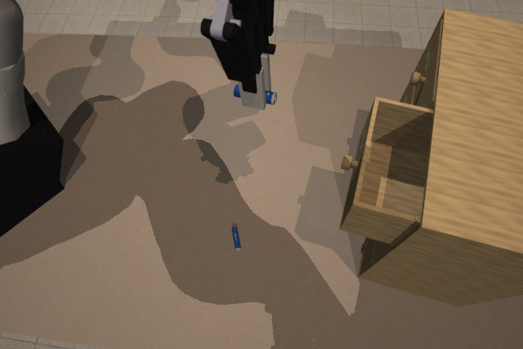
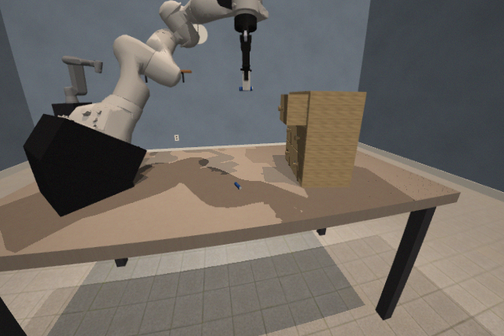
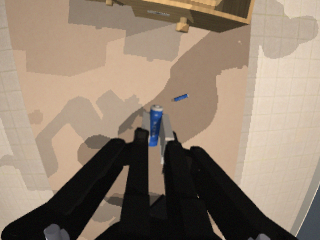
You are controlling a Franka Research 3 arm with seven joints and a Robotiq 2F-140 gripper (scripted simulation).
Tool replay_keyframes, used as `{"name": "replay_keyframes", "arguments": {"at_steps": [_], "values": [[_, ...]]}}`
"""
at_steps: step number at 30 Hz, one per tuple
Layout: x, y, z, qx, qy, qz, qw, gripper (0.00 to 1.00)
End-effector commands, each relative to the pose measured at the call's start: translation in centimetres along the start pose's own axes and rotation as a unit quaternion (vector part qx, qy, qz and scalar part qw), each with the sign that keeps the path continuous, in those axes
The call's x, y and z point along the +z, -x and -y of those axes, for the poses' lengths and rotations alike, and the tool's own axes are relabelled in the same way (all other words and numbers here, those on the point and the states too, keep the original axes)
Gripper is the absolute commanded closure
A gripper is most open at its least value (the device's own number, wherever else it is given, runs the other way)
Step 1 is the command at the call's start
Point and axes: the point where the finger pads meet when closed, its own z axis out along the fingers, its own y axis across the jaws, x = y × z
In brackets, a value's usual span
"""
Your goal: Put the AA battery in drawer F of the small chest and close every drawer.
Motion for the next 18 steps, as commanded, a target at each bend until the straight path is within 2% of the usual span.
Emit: {"name": "replay_keyframes", "arguments": {"at_steps": [1,18], "values": [[-0.68,0.43,0.25,0.004,-0.004,0.007,1.000,0.94],[-1.32,0.43,0.24,0.004,-0.004,0.006,1.000,0.94]]}}
